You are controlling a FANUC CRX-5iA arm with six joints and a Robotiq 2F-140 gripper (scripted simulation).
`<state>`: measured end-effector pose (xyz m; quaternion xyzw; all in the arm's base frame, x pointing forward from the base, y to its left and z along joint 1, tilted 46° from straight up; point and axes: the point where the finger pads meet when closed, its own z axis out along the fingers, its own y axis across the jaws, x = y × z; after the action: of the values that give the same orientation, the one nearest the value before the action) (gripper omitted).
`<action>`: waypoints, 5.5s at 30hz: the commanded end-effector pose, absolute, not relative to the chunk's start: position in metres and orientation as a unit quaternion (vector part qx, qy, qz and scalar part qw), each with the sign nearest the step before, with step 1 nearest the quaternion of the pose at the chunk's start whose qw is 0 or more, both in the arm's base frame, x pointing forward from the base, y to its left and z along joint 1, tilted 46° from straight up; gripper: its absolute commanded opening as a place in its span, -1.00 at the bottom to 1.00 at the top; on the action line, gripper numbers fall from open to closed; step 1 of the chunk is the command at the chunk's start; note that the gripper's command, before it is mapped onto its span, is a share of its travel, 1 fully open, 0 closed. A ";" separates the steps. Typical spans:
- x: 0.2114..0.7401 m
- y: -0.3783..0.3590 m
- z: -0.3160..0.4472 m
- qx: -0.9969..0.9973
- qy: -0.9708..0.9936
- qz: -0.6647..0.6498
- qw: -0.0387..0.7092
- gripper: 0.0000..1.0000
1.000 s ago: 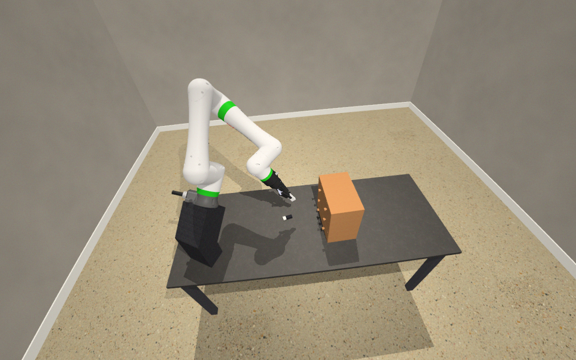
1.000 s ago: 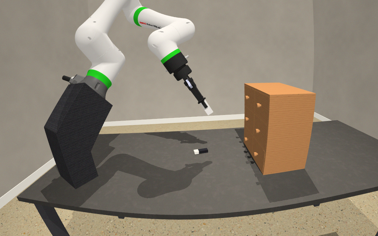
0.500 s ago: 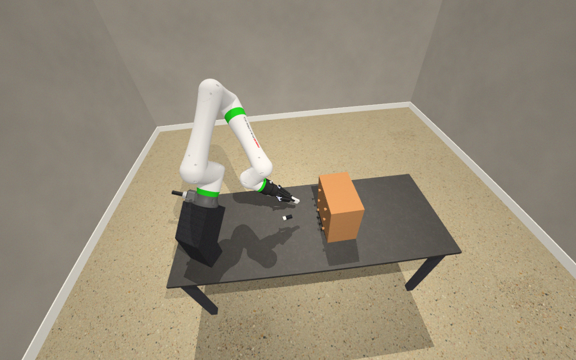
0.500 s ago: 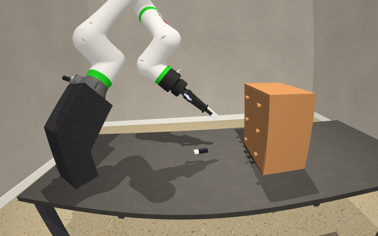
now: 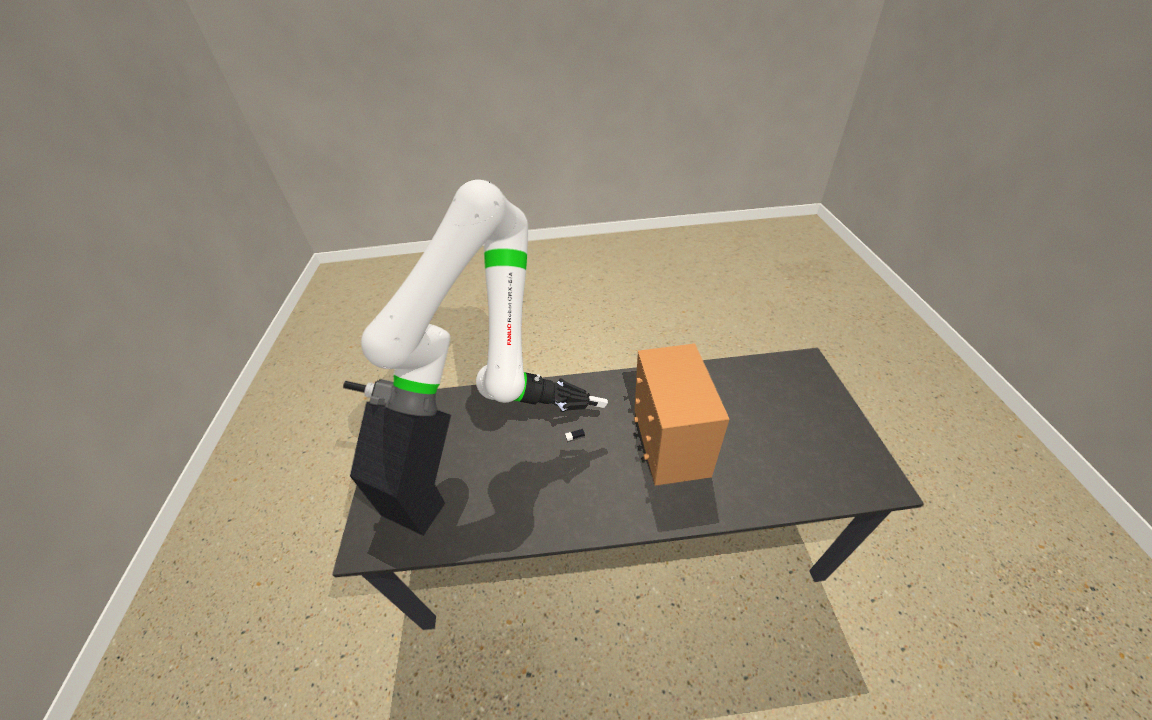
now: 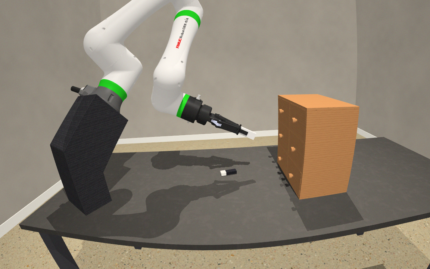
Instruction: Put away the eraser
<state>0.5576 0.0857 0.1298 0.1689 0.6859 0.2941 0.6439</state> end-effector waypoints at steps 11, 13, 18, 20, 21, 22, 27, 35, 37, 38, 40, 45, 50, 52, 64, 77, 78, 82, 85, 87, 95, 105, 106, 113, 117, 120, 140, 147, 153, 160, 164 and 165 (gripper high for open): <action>0.571 0.088 0.125 0.188 0.645 0.279 0.686 -1.00; 0.571 0.088 0.125 0.188 0.644 0.278 0.688 -1.00; 0.571 0.088 0.125 0.189 0.643 0.278 0.689 -1.00; 0.571 0.088 0.125 0.189 0.643 0.278 0.689 -0.60; 0.571 0.088 0.125 0.189 0.643 0.278 0.689 -0.60; 0.571 0.088 0.125 0.189 0.643 0.278 0.689 -0.60; 0.571 0.088 0.125 0.189 0.643 0.278 0.689 -0.60; 0.571 0.088 0.125 0.189 0.643 0.278 0.689 -0.60; 0.571 0.088 0.125 0.189 0.643 0.278 0.689 -0.60; 0.571 0.088 0.125 0.189 0.643 0.278 0.689 -0.60; 0.571 0.088 0.125 0.189 0.643 0.278 0.689 -0.60; 0.573 0.089 0.124 0.189 0.643 0.278 0.689 -0.60; 0.582 0.094 0.119 0.189 0.643 0.278 0.689 -0.60; 0.588 0.098 0.116 0.189 0.643 0.278 0.689 -0.60; 0.635 0.125 0.093 0.189 0.643 0.278 0.689 -0.60; 0.667 0.143 0.078 0.189 0.643 0.278 0.689 -0.60; 0.667 0.143 0.077 0.189 0.643 0.278 0.689 -0.60; 0.667 0.143 0.077 0.189 0.643 0.278 0.689 -0.60; 0.667 0.143 0.077 0.189 0.643 0.278 0.689 -0.60; 0.667 0.143 0.077 0.189 0.643 0.278 0.689 -0.60; 0.667 0.143 0.077 0.189 0.643 0.278 0.689 -0.60; 0.668 0.143 0.078 0.189 0.643 0.278 0.689 -0.60; 0.669 0.143 0.078 0.189 0.643 0.278 0.689 -0.60; 0.673 0.143 0.079 0.189 0.643 0.278 0.689 -0.60; 0.678 0.142 0.082 0.189 0.643 0.278 0.689 -0.60; 0.683 0.141 0.084 0.189 0.643 0.278 0.689 -0.60; 0.700 0.139 0.090 0.189 0.643 0.278 0.689 -0.60; 0.700 0.139 0.090 0.189 0.643 0.278 0.689 -0.60; 0.700 0.139 0.090 0.189 0.643 0.278 0.689 -0.60; 0.700 0.139 0.090 0.189 0.643 0.278 0.689 -0.60; 0.700 0.139 0.090 0.189 0.643 0.278 0.689 -0.84; 0.700 0.139 0.090 0.189 0.643 0.278 0.689 -0.84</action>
<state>0.6998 0.1392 0.0901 0.1887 0.6428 0.2780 0.6885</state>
